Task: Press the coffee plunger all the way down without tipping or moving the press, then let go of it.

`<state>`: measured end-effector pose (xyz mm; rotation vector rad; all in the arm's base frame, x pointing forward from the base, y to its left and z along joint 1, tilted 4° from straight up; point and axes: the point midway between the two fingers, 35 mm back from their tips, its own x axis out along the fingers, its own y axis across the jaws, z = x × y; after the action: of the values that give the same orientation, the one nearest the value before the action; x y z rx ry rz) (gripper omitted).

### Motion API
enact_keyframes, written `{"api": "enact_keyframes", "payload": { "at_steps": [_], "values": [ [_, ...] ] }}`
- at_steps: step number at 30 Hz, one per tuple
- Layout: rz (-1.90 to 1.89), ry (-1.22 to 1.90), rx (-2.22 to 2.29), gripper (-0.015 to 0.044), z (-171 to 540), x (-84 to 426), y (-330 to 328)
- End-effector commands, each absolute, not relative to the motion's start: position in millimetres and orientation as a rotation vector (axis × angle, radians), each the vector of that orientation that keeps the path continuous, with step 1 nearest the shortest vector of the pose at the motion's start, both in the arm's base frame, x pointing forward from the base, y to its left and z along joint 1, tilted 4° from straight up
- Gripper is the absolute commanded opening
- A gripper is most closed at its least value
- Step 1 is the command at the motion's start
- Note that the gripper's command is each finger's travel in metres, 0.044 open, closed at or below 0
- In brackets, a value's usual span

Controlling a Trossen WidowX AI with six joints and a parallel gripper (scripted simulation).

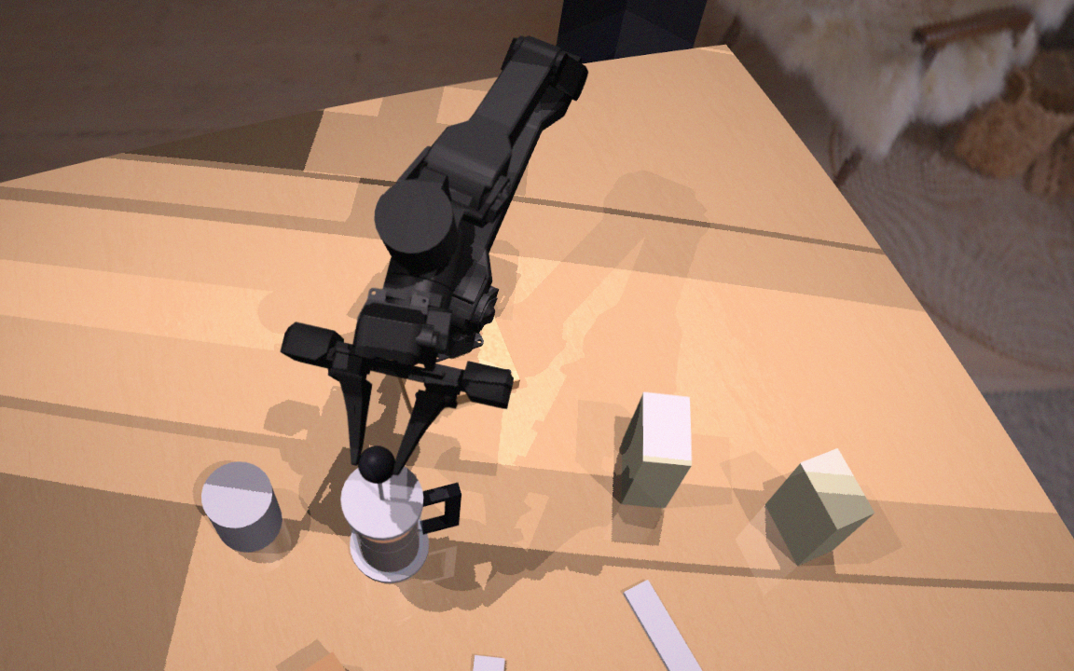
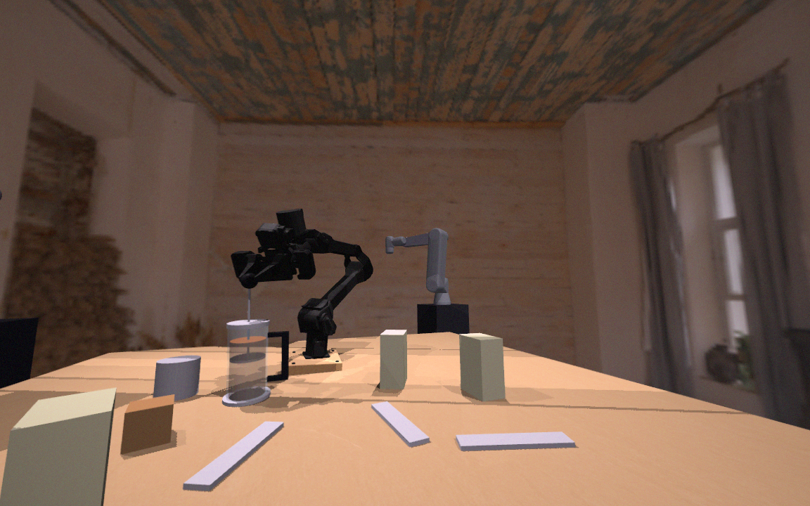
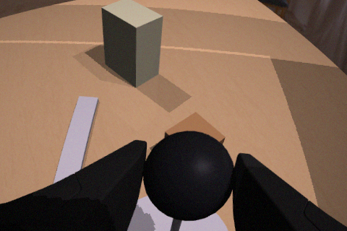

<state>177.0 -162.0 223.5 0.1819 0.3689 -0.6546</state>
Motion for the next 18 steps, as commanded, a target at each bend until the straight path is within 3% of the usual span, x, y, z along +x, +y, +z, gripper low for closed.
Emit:
{"api": "enact_keyframes", "payload": {
  "at_steps": [1,18],
  "values": [
    [-0.651,0.429,0.22,0.0122,193.5,176.7,-159.9],
    [-0.651,0.428,0.22,0.0122,173.8,185.1,-163.8]
  ]
}}
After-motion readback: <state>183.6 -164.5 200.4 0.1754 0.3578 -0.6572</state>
